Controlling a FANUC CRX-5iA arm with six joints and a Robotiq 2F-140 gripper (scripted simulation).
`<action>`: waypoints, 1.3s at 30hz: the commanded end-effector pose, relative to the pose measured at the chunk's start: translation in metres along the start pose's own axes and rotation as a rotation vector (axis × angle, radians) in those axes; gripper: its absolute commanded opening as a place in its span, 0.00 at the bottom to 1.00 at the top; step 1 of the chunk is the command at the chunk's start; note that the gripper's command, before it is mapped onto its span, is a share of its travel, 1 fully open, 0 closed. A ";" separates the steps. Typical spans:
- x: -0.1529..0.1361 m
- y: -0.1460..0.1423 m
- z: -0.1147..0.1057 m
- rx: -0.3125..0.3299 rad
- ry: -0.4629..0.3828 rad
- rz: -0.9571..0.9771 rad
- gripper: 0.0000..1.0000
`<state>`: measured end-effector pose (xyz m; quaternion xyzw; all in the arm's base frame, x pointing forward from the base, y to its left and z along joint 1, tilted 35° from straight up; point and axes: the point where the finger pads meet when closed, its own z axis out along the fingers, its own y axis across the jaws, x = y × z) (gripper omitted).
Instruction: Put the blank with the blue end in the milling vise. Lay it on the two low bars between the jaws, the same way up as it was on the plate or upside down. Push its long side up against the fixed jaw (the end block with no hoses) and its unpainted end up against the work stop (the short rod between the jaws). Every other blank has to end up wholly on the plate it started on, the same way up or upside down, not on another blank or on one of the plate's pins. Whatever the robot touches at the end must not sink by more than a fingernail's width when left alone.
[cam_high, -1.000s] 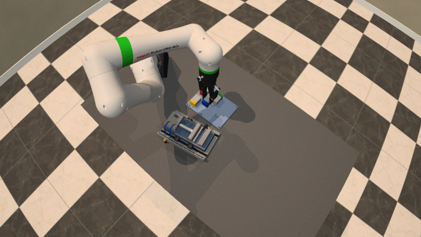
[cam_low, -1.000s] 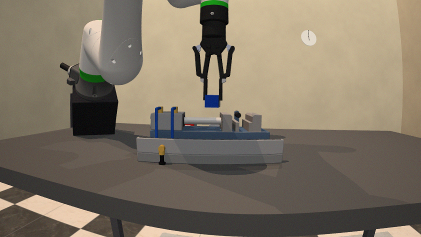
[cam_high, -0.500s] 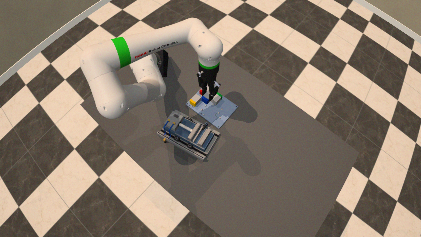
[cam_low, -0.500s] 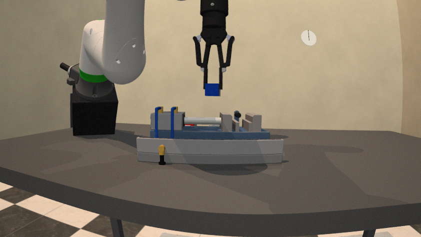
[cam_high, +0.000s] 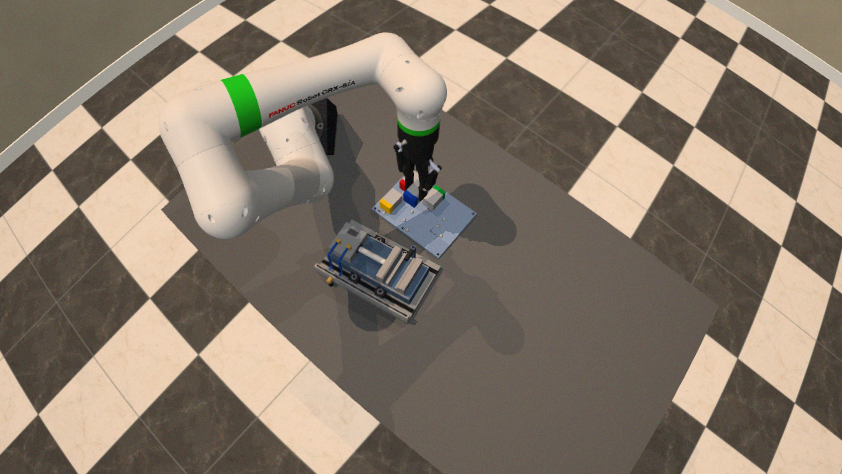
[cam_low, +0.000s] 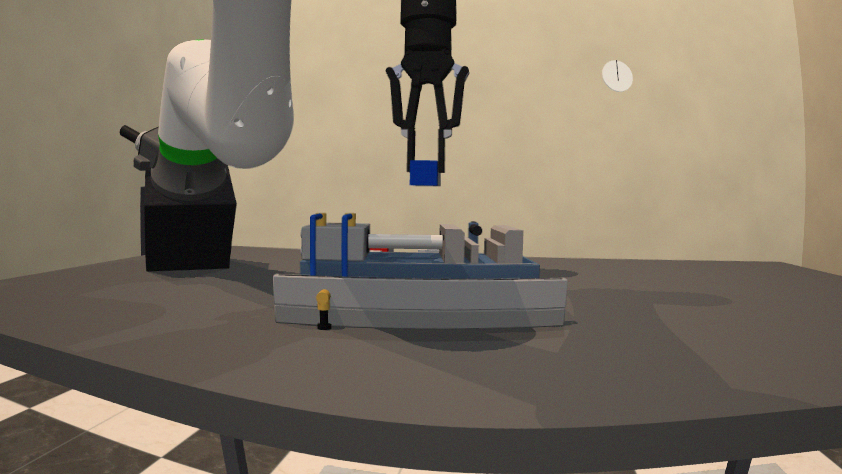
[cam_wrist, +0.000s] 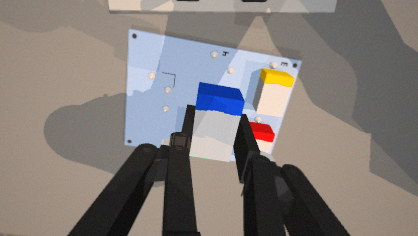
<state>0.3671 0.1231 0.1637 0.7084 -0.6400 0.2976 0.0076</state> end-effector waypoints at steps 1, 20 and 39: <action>0.000 0.000 0.001 0.001 -0.001 0.000 0.10; 0.000 -0.001 0.007 0.001 -0.001 0.000 0.10; 0.000 -0.001 0.010 0.001 -0.001 0.000 0.10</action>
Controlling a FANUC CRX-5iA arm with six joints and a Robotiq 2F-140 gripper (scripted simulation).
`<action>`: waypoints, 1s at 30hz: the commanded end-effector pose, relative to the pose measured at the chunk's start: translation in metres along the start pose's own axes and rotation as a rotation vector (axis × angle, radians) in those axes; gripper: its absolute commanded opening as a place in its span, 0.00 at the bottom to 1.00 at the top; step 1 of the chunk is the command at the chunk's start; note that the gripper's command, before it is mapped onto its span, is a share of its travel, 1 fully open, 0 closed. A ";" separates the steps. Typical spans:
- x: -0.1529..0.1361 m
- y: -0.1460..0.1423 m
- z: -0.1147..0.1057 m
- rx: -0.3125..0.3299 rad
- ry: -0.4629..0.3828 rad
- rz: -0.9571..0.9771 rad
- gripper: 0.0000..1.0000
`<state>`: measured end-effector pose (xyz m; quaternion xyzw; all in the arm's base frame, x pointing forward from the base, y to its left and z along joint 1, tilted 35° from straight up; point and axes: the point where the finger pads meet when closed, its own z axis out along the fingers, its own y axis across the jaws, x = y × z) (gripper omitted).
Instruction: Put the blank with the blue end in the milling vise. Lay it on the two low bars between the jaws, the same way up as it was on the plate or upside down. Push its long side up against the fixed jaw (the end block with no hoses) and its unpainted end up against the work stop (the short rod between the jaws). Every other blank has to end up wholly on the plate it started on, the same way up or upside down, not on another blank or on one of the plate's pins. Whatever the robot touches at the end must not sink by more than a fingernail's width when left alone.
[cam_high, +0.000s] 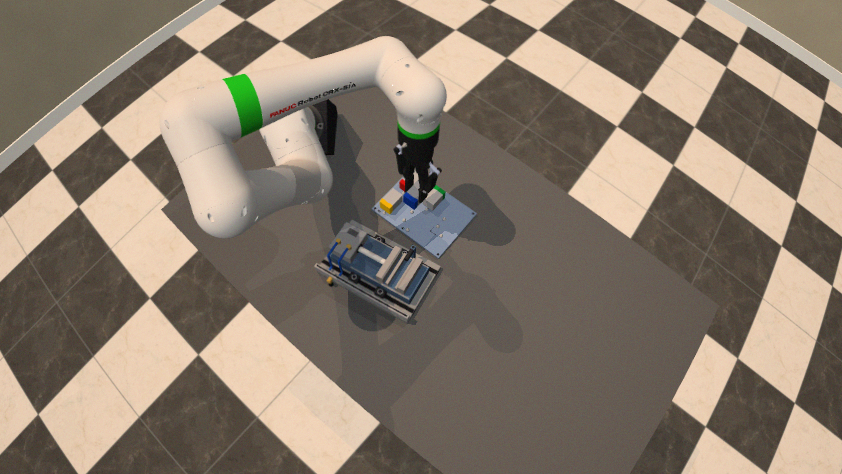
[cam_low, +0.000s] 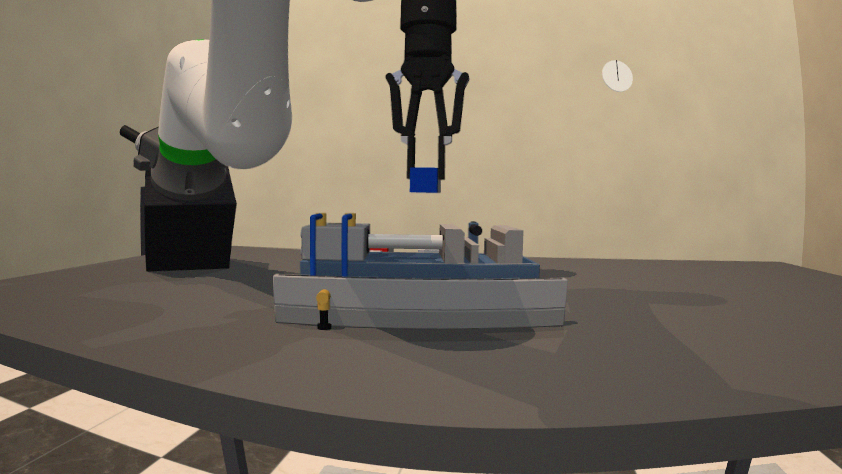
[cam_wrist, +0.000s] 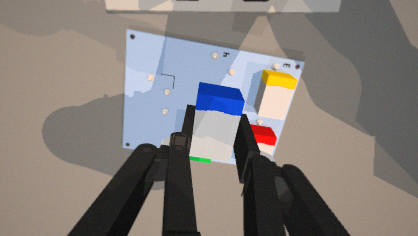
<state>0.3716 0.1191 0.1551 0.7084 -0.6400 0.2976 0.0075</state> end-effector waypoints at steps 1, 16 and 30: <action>0.000 0.000 0.000 0.001 -0.001 0.000 0.10; 0.000 0.000 0.001 0.001 -0.001 0.000 0.10; 0.000 0.000 0.002 0.001 -0.001 -0.033 0.10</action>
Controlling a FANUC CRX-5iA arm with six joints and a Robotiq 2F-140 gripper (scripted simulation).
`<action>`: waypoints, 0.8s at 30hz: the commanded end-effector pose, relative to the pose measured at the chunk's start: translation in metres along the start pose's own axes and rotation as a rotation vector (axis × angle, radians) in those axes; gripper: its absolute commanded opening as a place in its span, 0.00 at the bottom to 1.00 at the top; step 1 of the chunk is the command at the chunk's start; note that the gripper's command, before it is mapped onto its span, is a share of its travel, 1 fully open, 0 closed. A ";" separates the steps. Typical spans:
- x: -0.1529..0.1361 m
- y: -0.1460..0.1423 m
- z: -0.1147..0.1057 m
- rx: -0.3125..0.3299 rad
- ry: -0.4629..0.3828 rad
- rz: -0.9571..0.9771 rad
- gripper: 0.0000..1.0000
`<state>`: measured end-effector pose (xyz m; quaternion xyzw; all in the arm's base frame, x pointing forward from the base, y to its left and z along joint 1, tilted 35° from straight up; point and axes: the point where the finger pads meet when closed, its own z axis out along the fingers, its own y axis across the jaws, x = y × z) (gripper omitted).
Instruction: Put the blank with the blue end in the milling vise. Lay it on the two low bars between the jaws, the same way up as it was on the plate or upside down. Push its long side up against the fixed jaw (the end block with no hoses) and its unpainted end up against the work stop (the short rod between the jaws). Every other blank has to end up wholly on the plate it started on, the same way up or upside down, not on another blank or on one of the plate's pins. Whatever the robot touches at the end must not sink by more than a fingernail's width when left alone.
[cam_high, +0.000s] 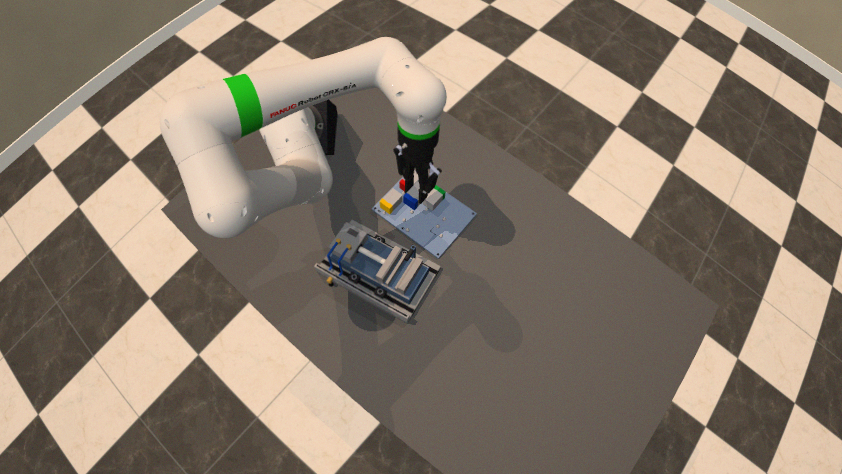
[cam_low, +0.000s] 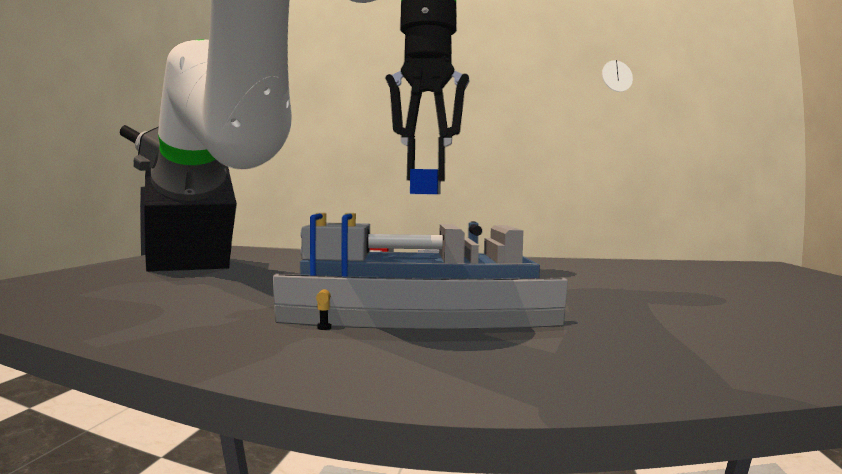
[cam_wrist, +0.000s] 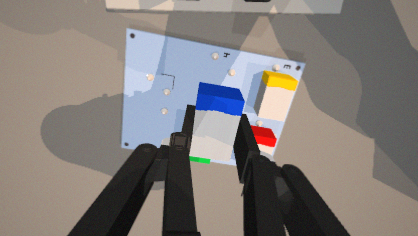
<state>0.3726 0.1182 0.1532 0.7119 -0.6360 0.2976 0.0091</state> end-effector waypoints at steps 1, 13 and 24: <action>0.000 0.000 0.000 0.001 -0.001 -0.032 0.10; 0.000 0.000 0.001 0.001 -0.001 -0.152 0.10; 0.030 -0.015 0.002 0.001 0.000 -0.149 0.10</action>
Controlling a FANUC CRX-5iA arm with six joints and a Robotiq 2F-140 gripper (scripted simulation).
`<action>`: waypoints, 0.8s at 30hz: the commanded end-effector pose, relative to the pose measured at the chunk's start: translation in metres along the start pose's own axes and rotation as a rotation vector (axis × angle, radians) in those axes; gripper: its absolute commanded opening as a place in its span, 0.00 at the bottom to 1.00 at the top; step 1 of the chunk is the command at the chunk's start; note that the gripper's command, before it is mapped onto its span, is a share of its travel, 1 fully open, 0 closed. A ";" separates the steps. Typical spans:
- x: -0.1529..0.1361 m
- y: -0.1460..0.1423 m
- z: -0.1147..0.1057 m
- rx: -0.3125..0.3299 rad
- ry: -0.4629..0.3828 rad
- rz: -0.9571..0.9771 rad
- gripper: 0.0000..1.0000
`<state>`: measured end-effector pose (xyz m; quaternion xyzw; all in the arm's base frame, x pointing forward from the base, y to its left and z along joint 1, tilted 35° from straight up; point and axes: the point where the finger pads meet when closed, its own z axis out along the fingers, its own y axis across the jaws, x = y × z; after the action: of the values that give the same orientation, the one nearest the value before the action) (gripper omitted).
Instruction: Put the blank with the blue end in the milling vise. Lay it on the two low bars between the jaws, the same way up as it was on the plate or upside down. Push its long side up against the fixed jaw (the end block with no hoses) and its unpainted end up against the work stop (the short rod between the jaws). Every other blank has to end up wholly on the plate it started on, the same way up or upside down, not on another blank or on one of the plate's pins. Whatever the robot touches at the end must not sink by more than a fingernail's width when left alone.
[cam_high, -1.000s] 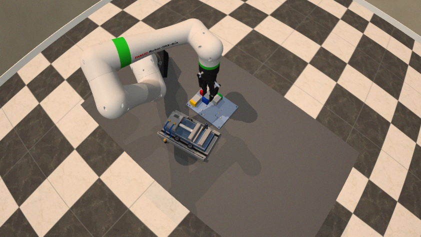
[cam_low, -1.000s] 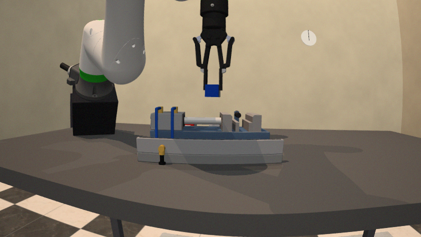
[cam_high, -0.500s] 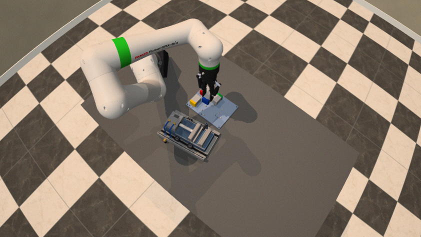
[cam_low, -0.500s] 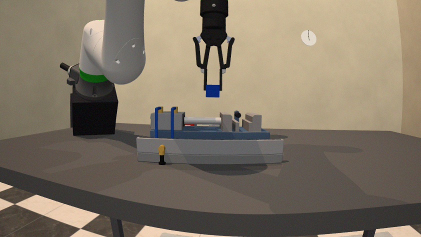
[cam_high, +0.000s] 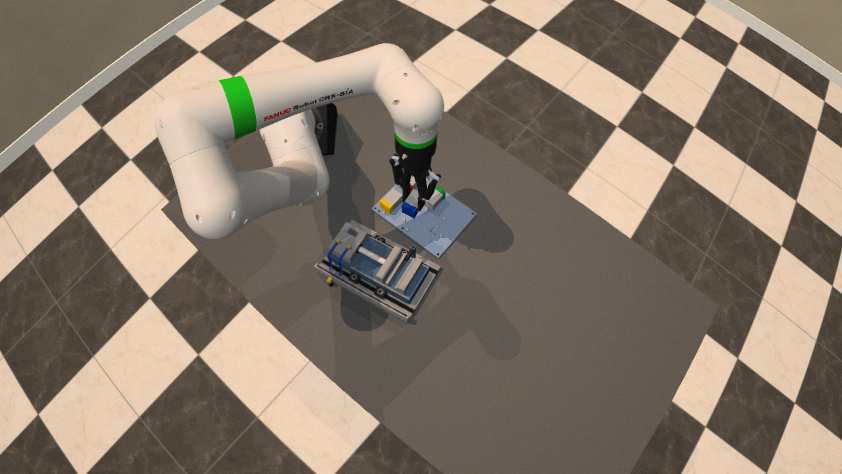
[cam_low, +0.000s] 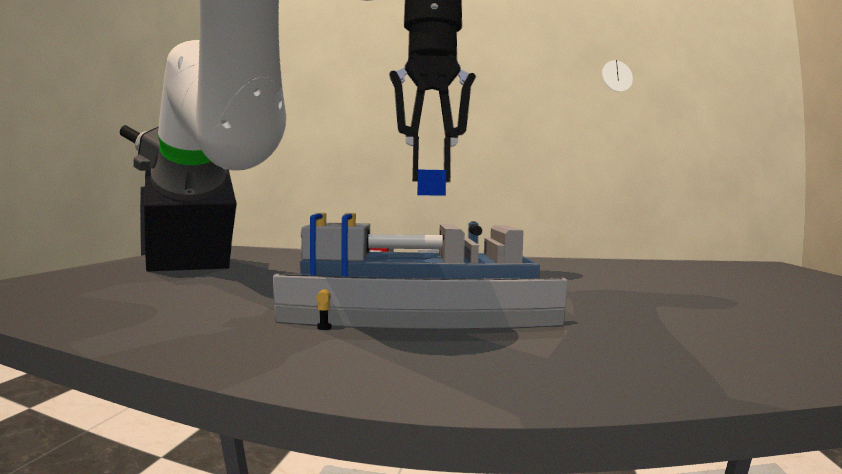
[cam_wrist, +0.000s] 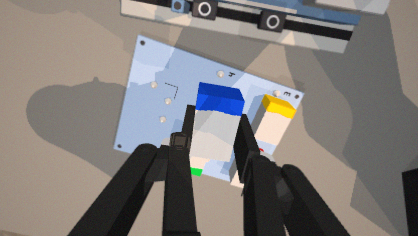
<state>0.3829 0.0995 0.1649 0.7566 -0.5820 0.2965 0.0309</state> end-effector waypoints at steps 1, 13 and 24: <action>0.012 -0.004 0.000 0.001 -0.001 -0.003 0.10; 0.041 -0.012 0.001 0.001 0.000 -0.005 0.10; 0.069 -0.021 0.002 0.001 -0.001 -0.006 0.10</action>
<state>0.4111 0.0475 0.2009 0.7580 -0.5801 0.2965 0.0317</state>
